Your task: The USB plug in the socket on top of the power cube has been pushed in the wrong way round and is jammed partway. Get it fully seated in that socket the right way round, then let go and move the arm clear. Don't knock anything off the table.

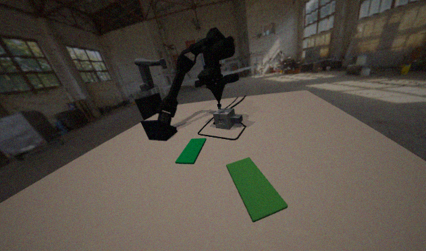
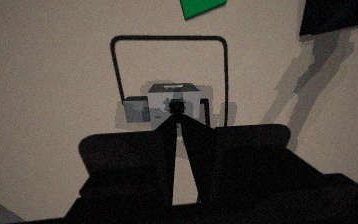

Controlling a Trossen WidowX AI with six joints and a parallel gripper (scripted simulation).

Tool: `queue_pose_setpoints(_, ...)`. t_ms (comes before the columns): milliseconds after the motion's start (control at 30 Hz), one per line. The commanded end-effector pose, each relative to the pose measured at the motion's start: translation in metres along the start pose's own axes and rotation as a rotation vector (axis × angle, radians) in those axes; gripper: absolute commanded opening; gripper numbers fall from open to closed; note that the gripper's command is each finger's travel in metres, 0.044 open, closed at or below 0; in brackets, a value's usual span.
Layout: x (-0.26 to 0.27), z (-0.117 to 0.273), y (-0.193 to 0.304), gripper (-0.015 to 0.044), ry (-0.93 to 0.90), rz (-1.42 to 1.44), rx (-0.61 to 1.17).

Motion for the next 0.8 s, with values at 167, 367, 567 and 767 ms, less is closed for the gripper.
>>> queue_pose_setpoints(167, 0.0000, -0.0003, 0.0003, 0.0000, 0.000, -0.002, 0.000)
queue_pose_setpoints(367, -0.0001, -0.0010, 0.0010, 0.0000, 0.000, -0.002, 0.000)
queue_pose_setpoints(567, -0.0002, -0.0017, 0.0018, 0.0000, 0.000, -0.002, 0.000)
queue_pose_setpoints(767, -0.0003, -0.0024, 0.0025, 0.0000, 0.000, -0.002, 0.000)
Point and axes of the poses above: the point midway between the two fingers, 35 mm back from their tips, its own z axis back along the fingers, its own x axis across the jaws, y = z × x, the point moved 9 cm from there along z, back along the fingers, and after that the axes turned 10 degrees about -z, right-handed, at the moved point
